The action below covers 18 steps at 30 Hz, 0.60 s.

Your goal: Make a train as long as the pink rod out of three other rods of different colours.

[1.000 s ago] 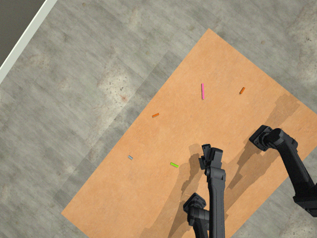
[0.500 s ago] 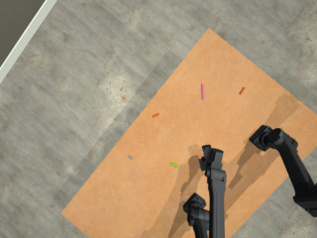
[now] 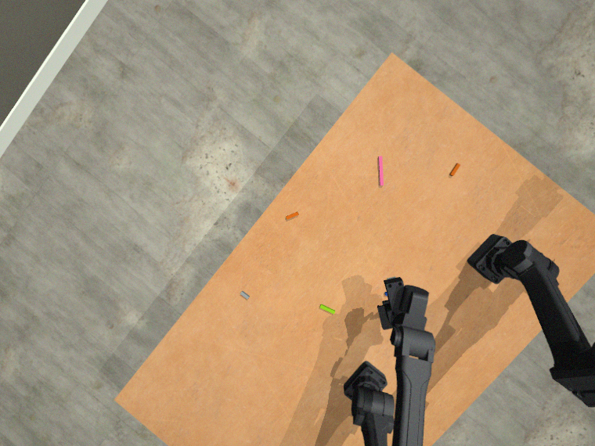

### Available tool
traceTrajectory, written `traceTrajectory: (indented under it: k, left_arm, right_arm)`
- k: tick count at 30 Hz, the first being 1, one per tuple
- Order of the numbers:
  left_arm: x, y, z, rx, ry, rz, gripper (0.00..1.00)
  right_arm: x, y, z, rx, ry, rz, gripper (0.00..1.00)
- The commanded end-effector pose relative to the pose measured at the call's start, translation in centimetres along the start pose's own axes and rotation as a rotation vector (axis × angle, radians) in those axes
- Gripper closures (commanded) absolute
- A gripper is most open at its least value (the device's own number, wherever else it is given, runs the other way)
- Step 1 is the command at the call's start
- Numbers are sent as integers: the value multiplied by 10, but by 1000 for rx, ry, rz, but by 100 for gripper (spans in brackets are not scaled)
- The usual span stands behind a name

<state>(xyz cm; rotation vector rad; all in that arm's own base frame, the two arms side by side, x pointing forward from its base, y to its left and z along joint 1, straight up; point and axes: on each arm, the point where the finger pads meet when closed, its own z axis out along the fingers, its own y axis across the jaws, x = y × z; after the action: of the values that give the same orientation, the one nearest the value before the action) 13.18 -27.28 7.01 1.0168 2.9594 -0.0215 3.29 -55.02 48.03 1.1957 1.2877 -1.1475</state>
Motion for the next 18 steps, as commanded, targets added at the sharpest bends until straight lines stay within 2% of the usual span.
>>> traceTrajectory:
  k: [1,2,5,7,8,18]
  left_arm:
    - [-16,-9,-23,17,-39,-12,77]
    - [-2,-2,-5,-10,16,-12,77]
    - [-14,-8,-25,13,-30,-12,77]
    - [-11,-6,-22,11,-25,-12,77]
    - [-12,-7,-22,12,-28,-12,0]
    - [-12,-7,-22,12,-29,-12,0]
  right_arm:
    - [-20,-8,-7,16,-54,13,0]
    - [-20,-8,-7,16,-54,13,0]
    - [-20,-8,-7,16,-54,13,0]
    - [-20,-8,-7,16,-54,13,0]
    - [-20,-8,-7,16,-54,13,0]
    - [-20,-8,-7,16,-54,13,0]
